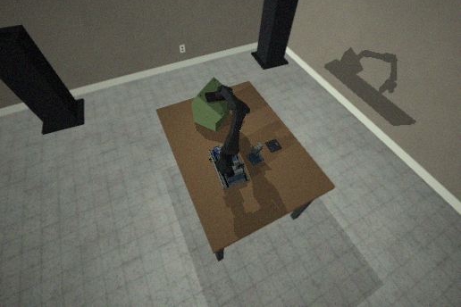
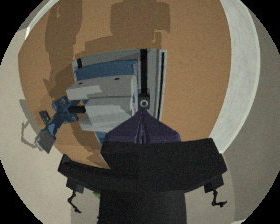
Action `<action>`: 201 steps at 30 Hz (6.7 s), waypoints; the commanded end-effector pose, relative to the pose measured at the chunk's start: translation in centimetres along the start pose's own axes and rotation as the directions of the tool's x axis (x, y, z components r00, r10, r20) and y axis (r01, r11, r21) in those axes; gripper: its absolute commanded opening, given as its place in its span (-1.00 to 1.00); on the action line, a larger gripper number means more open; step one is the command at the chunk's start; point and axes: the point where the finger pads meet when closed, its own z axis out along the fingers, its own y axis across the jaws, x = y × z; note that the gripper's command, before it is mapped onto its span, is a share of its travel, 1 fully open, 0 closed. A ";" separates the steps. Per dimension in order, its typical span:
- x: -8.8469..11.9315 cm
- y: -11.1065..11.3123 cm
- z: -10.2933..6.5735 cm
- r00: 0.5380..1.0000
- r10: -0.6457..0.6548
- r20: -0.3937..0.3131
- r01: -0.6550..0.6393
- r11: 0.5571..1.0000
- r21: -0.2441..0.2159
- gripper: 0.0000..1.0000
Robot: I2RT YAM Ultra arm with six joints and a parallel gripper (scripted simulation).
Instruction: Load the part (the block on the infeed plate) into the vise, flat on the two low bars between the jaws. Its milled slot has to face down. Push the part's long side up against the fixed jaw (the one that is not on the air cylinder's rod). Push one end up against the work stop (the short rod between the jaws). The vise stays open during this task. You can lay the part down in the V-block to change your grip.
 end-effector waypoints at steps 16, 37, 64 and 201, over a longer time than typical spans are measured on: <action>-2.1 -0.6 -1.6 0.998 -0.015 0.064 0.014 1.000 0.026 -1.00; -2.5 -0.2 -2.4 0.997 -0.021 0.079 0.019 0.999 0.032 -1.00; -1.5 0.2 -1.7 0.999 -0.006 0.053 0.005 1.000 0.024 -1.00; -1.1 3.0 -1.3 0.999 -0.006 0.042 0.006 1.000 0.011 -1.00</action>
